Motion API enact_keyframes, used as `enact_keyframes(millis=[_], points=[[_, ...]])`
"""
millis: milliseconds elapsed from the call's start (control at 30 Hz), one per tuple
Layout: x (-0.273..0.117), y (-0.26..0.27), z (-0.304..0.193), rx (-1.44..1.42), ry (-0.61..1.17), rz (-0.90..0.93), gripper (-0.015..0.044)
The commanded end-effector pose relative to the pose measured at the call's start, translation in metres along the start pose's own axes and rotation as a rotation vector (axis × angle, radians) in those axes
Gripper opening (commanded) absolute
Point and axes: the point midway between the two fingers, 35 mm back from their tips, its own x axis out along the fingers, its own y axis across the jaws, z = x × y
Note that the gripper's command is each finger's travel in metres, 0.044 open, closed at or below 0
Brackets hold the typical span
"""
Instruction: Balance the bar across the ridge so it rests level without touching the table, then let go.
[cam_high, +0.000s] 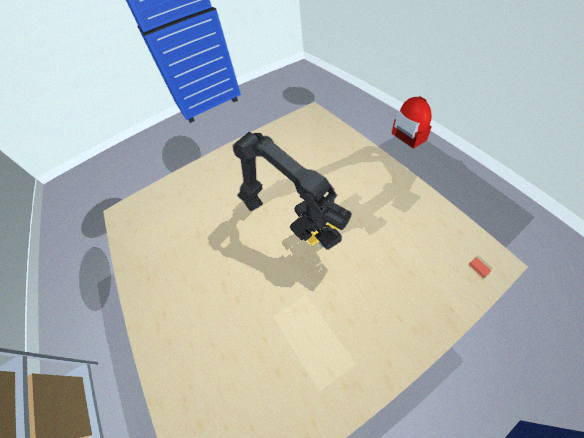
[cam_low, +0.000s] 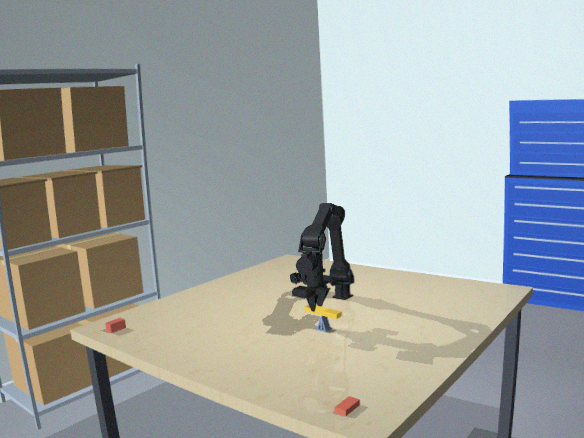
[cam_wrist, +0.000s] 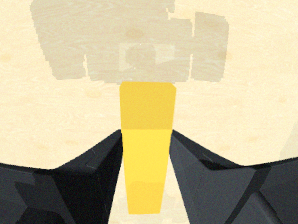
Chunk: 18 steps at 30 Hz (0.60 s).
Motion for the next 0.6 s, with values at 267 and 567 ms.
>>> enact_keyframes(millis=[267,567], points=[[0.0017,0.0,-0.0006,0.003,0.003,-0.001,0.0],[0.0025,0.0,-0.0006,0.003,0.003,-0.001,0.0]])
